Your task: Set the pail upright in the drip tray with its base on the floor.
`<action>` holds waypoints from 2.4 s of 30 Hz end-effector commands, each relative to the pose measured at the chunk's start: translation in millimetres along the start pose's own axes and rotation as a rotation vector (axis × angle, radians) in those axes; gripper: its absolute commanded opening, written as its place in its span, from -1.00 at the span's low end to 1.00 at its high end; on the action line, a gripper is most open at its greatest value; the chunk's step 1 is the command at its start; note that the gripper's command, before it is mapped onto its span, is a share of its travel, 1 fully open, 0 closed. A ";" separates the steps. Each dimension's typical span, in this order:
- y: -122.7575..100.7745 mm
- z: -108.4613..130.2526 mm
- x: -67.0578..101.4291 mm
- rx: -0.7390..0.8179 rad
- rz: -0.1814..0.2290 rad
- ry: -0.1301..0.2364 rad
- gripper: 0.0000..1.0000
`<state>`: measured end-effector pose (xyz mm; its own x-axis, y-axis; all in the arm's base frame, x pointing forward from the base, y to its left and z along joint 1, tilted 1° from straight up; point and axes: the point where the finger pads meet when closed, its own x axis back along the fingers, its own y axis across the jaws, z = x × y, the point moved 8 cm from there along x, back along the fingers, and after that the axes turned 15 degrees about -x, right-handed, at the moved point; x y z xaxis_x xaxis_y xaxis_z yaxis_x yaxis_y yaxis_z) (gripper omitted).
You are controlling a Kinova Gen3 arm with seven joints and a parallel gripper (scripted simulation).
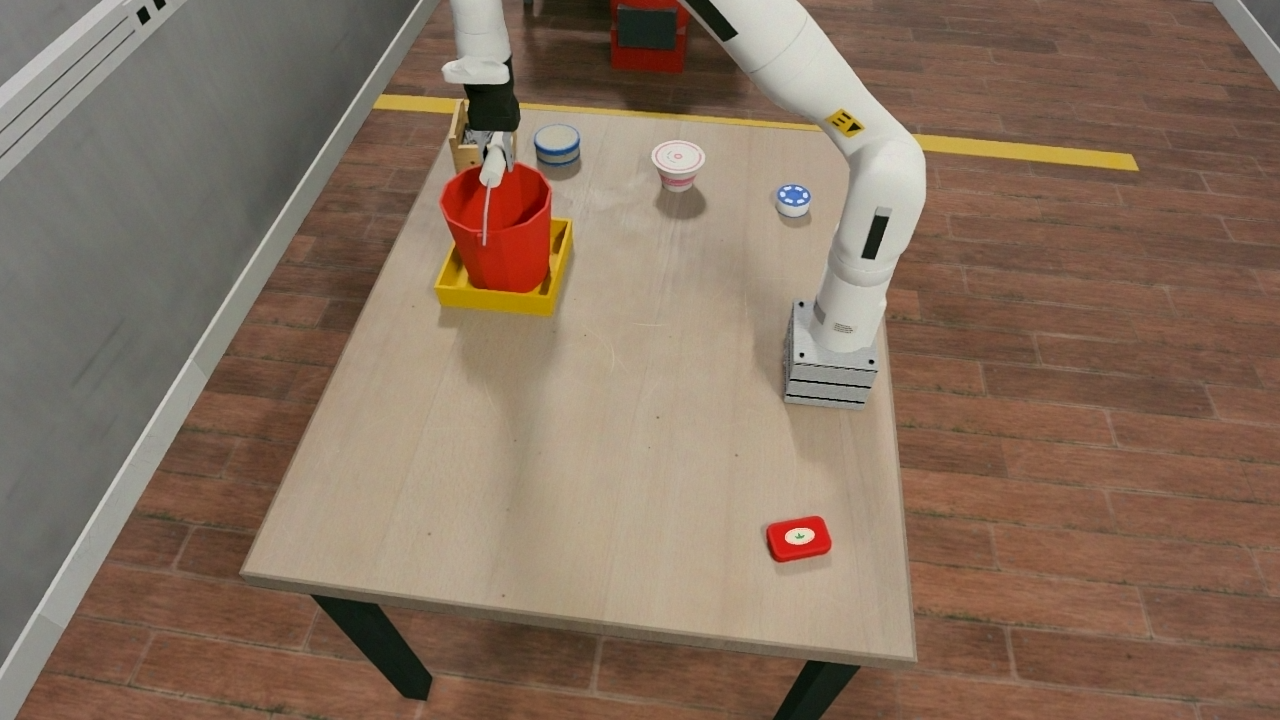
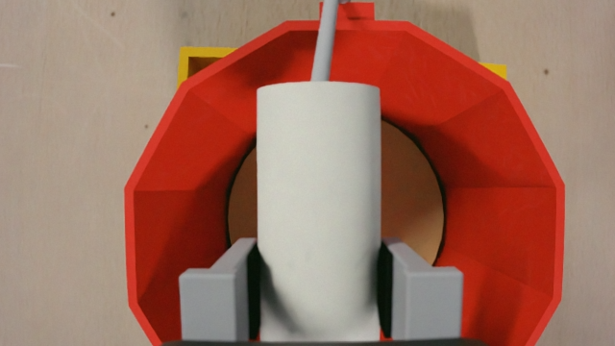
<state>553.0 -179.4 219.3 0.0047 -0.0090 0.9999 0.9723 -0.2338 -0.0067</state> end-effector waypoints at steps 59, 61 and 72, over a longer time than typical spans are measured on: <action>0.4 -0.1 1.5 0.000 -0.003 0.000 1.00; 0.4 -0.1 1.5 0.000 -0.003 0.000 1.00; 0.4 -0.1 6.5 0.000 -0.003 0.000 1.00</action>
<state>553.0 -179.5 222.7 0.0042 -0.0089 1.0000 0.9723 -0.2337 -0.0062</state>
